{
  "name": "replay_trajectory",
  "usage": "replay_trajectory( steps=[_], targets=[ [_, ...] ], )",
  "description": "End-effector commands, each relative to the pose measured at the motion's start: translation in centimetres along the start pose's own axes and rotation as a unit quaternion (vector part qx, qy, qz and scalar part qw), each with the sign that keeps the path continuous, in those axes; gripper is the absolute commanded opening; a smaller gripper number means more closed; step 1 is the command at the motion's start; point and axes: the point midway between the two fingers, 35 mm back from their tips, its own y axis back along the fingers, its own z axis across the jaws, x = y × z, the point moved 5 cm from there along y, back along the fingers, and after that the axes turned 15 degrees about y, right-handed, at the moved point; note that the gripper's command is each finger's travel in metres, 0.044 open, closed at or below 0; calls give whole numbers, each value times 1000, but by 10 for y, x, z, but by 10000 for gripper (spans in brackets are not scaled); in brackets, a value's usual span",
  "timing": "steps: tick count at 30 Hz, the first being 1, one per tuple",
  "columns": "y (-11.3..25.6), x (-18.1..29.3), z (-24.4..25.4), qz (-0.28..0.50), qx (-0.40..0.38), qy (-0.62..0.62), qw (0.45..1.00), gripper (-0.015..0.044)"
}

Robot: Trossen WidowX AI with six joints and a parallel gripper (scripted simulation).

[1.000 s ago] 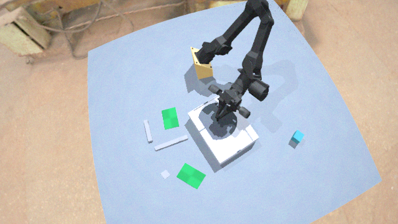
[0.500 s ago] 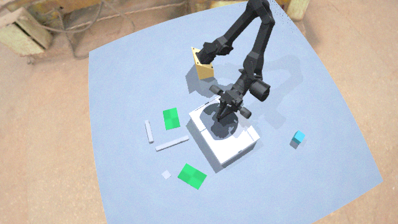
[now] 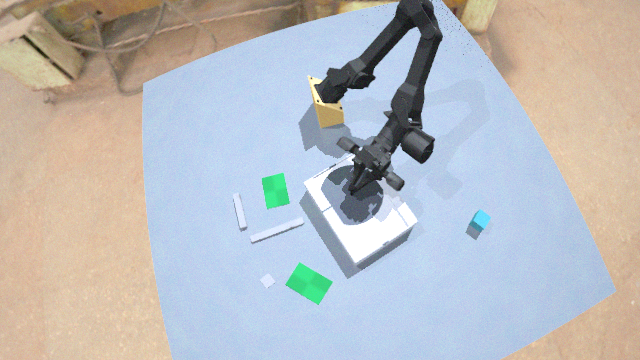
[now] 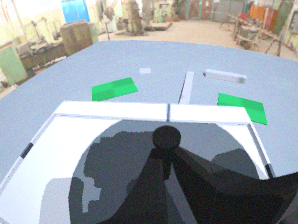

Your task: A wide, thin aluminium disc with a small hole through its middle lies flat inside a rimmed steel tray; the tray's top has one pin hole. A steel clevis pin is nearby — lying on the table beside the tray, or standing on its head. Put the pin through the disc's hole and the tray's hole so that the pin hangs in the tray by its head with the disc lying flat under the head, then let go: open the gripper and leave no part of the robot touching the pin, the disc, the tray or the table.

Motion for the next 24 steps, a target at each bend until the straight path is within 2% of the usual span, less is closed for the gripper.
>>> replay_trajectory(
  steps=[1,24],
  targets=[
    [-1,1,1,0,-1,-1,1000,0],
    [-3,4,1,0,0,-1,1000,0]
  ],
)
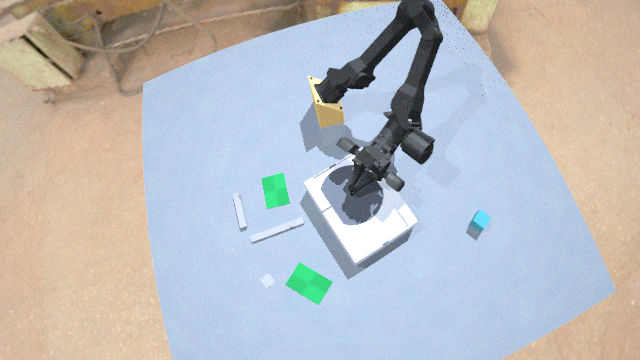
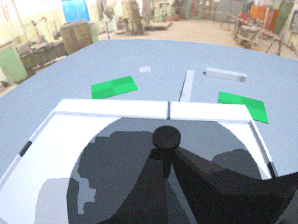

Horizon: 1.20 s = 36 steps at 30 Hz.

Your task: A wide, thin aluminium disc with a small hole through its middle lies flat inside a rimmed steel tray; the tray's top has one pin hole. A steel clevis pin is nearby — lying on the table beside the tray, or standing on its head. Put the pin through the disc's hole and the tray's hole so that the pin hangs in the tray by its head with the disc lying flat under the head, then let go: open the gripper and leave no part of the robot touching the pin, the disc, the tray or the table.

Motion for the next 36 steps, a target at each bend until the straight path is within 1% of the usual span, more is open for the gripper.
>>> replay_trajectory(
  steps=[1,20,26,31,36],
  targets=[
    [-2,2,0,-1,1,-1,1000,0],
    [-1,2,1,0,-1,0,1000,0],
    [-1,2,1,0,-1,0,1000,157],
    [-1,1,0,0,0,-1,1000,160],
    [6,-14,-3,-1,1,-1,1000,160]
  ],
)
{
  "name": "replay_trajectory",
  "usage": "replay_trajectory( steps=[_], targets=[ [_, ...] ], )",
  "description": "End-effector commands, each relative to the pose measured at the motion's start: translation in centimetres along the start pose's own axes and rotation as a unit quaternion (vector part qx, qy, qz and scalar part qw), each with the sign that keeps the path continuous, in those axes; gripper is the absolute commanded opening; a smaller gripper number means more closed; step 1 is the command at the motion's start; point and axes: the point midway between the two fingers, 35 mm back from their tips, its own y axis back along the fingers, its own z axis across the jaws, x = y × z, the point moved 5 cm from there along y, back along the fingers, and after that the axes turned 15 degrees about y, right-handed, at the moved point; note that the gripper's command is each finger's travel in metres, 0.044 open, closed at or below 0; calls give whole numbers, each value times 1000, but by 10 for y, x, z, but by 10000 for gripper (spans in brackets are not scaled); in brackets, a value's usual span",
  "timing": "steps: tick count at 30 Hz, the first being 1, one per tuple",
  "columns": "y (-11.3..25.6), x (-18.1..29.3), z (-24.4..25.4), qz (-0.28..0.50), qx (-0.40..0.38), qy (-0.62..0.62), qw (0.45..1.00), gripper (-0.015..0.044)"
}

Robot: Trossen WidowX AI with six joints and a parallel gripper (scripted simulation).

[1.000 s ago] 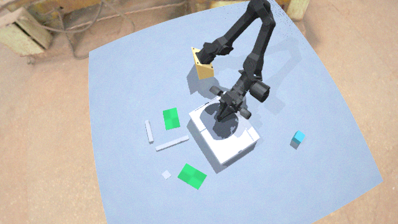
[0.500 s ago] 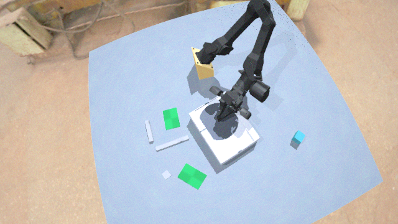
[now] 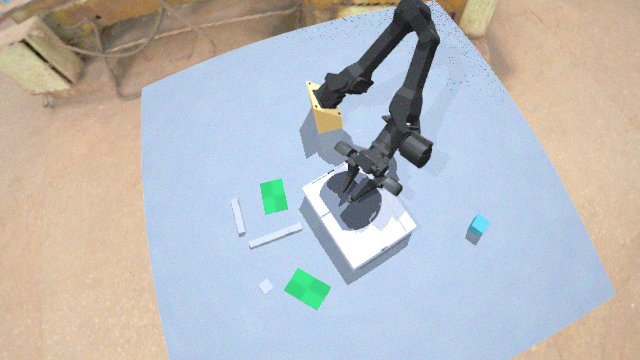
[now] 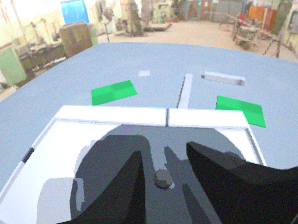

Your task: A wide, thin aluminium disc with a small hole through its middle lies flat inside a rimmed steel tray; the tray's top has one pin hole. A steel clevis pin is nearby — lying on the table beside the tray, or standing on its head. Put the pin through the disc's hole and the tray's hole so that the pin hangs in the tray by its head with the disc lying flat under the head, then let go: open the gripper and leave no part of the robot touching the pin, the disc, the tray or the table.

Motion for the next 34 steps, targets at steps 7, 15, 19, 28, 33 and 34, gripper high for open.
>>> replay_trajectory(
  steps=[7,15,19,28,33,34],
  targets=[
    [20,-5,4,-1,-2,-2,1000,265],
    [101,-5,-3,-1,-3,-2,1000,440],
    [103,-5,-3,-2,-3,-2,1000,440],
    [103,-5,-3,-2,-3,-2,1000,440],
    [103,-5,-3,-2,-3,-2,1000,440],
    [103,-5,-3,-2,-3,-2,1000,440]
  ],
)
